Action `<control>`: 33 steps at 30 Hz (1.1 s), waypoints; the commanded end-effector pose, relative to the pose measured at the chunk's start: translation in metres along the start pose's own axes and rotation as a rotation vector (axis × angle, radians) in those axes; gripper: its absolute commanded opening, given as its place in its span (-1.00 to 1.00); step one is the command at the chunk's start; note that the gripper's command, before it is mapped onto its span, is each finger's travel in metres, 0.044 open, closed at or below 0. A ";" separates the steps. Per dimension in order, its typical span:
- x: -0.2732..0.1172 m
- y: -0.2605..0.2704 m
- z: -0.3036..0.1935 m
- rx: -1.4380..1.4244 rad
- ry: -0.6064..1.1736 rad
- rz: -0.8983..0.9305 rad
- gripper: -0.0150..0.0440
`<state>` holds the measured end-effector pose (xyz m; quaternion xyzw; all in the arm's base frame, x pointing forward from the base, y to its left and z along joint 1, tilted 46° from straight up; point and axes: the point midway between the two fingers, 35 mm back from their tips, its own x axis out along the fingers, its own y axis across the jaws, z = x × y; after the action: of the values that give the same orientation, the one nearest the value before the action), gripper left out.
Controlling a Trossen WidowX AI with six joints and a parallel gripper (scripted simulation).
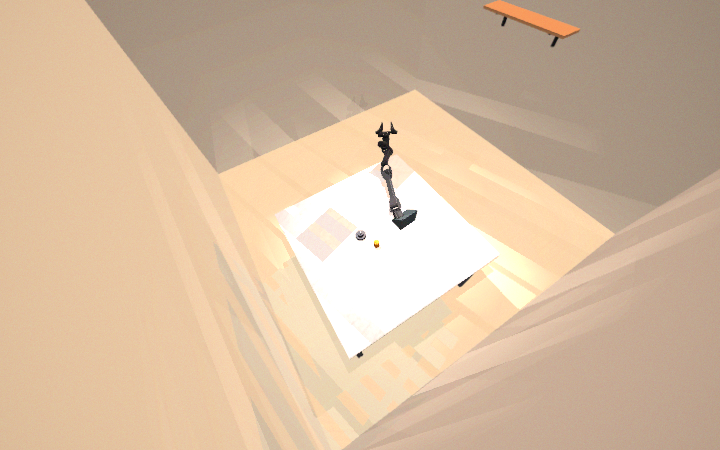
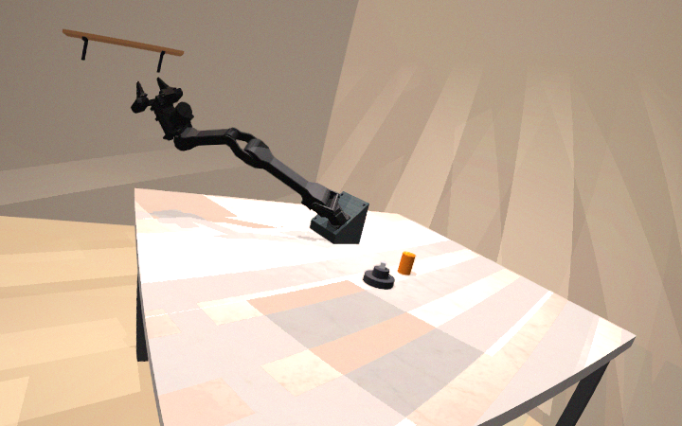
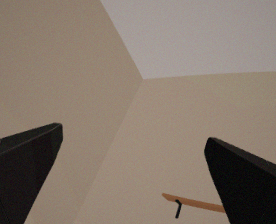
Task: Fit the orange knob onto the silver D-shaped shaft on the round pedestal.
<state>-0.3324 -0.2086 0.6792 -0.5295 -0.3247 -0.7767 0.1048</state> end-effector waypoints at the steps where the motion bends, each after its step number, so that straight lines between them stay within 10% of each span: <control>1: 0.000 0.000 0.000 0.000 0.000 0.000 0.95; 33: -0.195 0.278 -0.004 0.371 0.704 0.435 1.00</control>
<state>-0.1445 -0.4470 0.6204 -0.2800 -0.2957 -0.8069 0.4279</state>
